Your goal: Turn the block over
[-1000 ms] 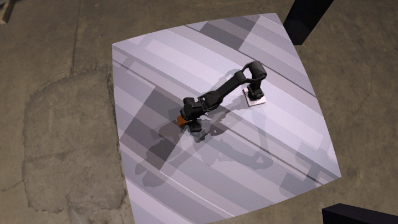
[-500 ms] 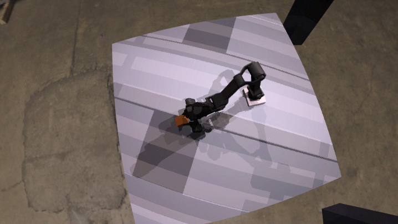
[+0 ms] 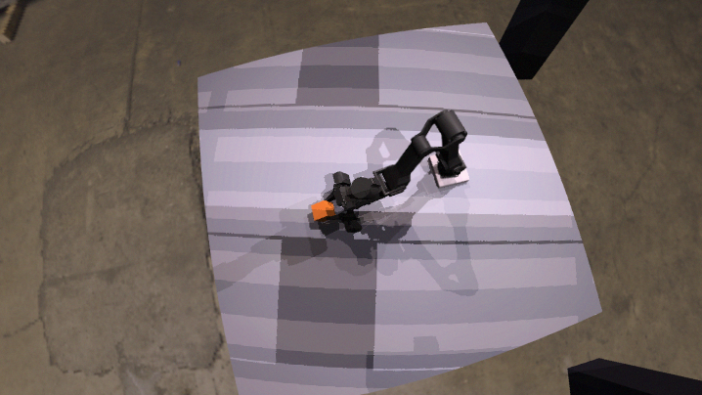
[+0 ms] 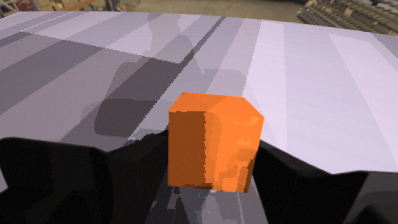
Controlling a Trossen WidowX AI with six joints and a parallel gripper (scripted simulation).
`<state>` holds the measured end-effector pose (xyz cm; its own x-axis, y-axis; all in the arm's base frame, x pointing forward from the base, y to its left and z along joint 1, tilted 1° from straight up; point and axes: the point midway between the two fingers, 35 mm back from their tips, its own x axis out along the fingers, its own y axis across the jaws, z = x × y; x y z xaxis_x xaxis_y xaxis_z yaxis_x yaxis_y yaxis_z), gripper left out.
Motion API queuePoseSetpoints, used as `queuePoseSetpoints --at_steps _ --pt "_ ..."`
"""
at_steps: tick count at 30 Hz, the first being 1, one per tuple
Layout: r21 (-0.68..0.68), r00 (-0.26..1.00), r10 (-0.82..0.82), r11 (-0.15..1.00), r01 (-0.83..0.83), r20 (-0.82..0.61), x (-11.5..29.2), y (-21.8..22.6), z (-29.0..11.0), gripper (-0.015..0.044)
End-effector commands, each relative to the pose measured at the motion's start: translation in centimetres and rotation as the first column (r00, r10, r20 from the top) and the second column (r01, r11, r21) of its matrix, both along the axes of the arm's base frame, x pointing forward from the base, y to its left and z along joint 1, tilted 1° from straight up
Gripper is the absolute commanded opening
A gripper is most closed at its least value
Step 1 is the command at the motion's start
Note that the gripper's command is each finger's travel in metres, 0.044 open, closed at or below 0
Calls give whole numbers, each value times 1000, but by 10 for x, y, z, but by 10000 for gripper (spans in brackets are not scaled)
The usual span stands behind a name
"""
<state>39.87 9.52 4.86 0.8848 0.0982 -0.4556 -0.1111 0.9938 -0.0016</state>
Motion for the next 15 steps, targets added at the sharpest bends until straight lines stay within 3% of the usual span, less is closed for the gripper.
queuePoseSetpoints --at_steps 1,11,15 --pt "-4 1000 -3 1000 3 20 -1 -1 2 0" --pt "-4 1000 -3 1000 3 20 -1 -1 2 0" --pt "-4 1000 -3 1000 3 20 -1 -1 2 105"
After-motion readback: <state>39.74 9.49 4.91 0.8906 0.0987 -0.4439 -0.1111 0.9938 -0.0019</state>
